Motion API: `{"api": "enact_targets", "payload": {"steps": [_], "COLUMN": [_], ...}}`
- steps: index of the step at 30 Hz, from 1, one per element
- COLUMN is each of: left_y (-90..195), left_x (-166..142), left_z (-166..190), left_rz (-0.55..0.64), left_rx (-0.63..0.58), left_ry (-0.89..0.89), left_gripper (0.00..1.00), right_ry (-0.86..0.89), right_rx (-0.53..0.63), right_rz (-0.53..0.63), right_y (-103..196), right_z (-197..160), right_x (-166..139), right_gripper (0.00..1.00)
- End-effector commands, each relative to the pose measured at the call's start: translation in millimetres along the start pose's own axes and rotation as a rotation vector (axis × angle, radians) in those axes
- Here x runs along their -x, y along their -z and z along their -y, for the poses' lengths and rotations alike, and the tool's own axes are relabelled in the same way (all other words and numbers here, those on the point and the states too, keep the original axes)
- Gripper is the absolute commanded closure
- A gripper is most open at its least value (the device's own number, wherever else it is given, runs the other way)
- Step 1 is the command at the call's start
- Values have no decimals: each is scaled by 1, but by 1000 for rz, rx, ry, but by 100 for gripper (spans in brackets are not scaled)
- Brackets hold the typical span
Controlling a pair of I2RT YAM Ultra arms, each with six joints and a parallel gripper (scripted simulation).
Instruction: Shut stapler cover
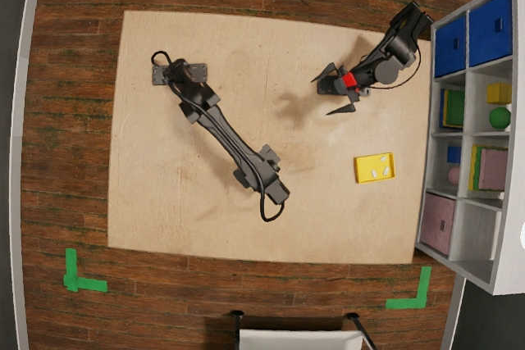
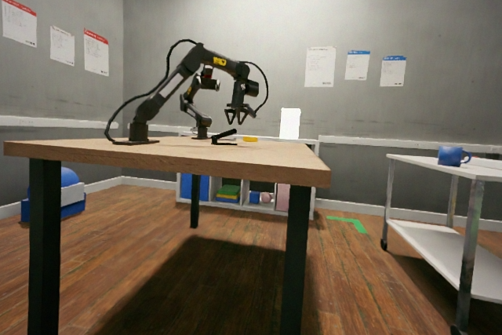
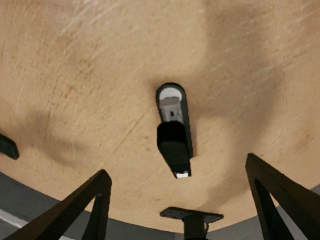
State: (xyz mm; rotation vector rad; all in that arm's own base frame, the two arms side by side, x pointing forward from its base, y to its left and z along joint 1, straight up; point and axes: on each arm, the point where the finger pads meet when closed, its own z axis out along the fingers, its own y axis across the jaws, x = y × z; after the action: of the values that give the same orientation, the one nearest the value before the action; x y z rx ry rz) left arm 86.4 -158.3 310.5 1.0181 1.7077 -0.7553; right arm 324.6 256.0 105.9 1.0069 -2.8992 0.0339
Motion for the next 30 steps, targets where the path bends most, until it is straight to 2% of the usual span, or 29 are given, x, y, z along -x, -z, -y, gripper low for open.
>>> {"api": "enact_targets", "payload": {"steps": [1, 11, 26, 30], "left_y": [2, 2, 2, 2], "left_x": [-3, -3, -3, -3], "left_z": [3, 3, 3, 3], "left_rz": [-3, -3, -3, -3], "left_rx": [-13, -13, -13, -13], "left_ry": [-9, -9, -9, -9], "left_gripper": [0, 0, 0, 0], "right_ry": [-2, 0, 0, -3], "right_rx": [-8, -8, -8, -3], "right_rz": [67, 88, 87, 88], "right_y": [11, 17, 17, 17], "right_z": [-1, -3, -3, -1], "right_x": [2, -21, -21, -19], "right_gripper": [0, 0, 0, 45]}}
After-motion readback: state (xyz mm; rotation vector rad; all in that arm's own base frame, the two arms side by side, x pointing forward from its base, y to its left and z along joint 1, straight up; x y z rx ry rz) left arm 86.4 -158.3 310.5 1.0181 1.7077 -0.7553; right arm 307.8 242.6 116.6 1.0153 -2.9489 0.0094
